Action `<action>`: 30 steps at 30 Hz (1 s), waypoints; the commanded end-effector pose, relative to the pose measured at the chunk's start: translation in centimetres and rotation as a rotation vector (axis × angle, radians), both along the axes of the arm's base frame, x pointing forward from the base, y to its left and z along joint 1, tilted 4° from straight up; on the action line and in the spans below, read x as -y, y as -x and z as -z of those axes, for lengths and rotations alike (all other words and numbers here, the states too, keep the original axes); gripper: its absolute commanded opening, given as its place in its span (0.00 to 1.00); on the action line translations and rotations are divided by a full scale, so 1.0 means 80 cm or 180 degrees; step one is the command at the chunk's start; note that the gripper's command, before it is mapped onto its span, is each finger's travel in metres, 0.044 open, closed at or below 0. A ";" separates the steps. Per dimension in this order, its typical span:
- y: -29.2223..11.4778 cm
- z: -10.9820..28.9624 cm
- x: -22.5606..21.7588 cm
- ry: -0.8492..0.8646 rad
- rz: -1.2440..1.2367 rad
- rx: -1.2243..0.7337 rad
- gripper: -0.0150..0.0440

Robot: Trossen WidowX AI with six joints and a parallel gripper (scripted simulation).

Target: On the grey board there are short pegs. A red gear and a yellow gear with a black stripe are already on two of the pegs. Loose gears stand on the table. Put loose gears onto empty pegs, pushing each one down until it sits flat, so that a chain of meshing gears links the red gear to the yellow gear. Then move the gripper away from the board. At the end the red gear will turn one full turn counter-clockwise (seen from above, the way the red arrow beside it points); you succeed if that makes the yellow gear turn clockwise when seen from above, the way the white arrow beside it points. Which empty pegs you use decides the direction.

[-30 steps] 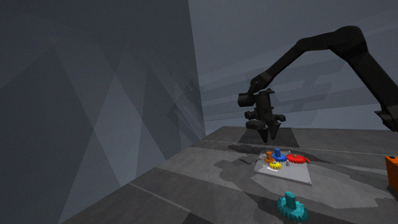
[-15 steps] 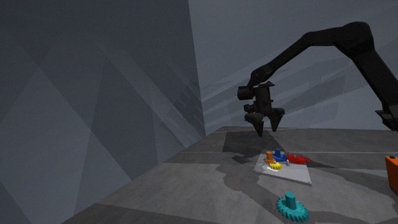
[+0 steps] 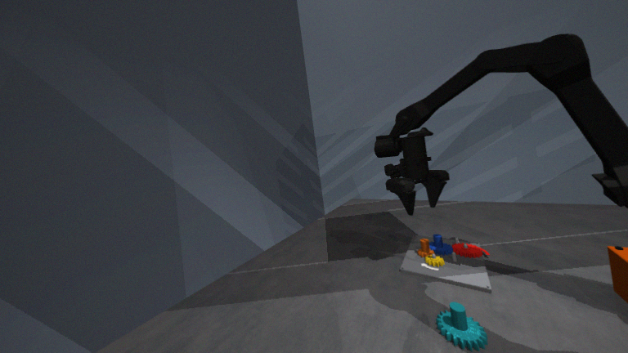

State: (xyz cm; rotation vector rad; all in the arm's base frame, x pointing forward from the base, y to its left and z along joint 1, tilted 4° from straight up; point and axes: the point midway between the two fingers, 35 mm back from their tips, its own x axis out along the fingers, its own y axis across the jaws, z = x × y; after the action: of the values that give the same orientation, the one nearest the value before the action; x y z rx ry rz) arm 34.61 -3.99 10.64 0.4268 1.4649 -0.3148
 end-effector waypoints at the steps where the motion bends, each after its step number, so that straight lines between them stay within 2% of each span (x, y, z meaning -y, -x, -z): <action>1: 0.000 0.000 0.000 -0.0001 -0.0009 0.0000 1.00; 20: 0.000 -0.001 -0.004 -0.0002 -0.0009 -0.0002 1.00; 25: 0.013 -0.011 -0.093 -0.0012 -0.0008 -0.0039 1.00; 30: 0.048 -0.025 -0.186 -0.0022 -0.0008 -0.0056 1.00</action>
State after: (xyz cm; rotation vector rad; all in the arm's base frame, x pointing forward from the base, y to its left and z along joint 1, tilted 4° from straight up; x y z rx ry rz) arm 33.07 5.99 11.98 0.4302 1.4764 -0.3051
